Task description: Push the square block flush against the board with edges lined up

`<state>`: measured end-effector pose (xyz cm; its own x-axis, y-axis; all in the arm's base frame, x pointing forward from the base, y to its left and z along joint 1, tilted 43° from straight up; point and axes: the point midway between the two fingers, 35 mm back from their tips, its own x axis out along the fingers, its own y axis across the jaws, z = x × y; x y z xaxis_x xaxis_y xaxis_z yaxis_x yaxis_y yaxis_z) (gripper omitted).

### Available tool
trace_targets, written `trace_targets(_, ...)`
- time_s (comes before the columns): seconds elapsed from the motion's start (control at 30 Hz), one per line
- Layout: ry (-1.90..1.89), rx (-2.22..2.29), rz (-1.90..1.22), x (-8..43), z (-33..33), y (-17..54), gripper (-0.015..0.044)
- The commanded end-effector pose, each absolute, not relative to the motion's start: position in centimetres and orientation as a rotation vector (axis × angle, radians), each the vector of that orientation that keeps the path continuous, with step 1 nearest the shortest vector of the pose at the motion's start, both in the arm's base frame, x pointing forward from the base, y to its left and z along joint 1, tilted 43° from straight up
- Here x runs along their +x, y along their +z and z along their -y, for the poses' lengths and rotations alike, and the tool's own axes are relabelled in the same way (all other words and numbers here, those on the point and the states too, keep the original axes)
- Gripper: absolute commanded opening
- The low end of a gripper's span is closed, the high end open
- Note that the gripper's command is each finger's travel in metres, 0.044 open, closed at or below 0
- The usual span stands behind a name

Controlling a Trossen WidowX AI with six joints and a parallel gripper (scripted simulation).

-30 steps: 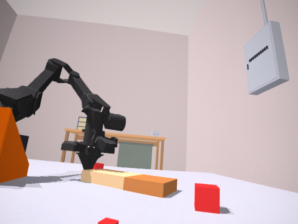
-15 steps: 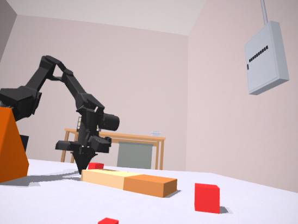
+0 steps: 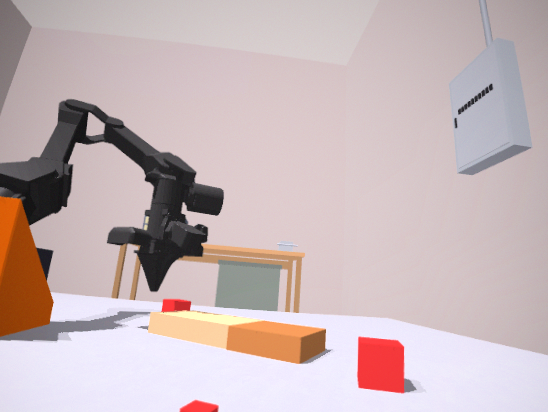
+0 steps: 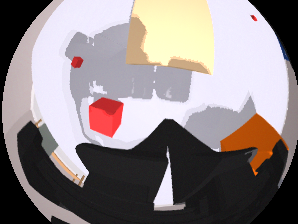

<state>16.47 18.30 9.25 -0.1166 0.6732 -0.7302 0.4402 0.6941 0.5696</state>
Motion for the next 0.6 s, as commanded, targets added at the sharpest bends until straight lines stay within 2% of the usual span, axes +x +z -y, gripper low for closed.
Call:
trace_targets(0.0, 0.311, 0.842, -1.730, 17.2, -18.5, 9.5, 0.0000)
trace_targets(0.57, 0.769, 0.406, -1.515, 22.3, -19.4, 10.2, 0.0000)
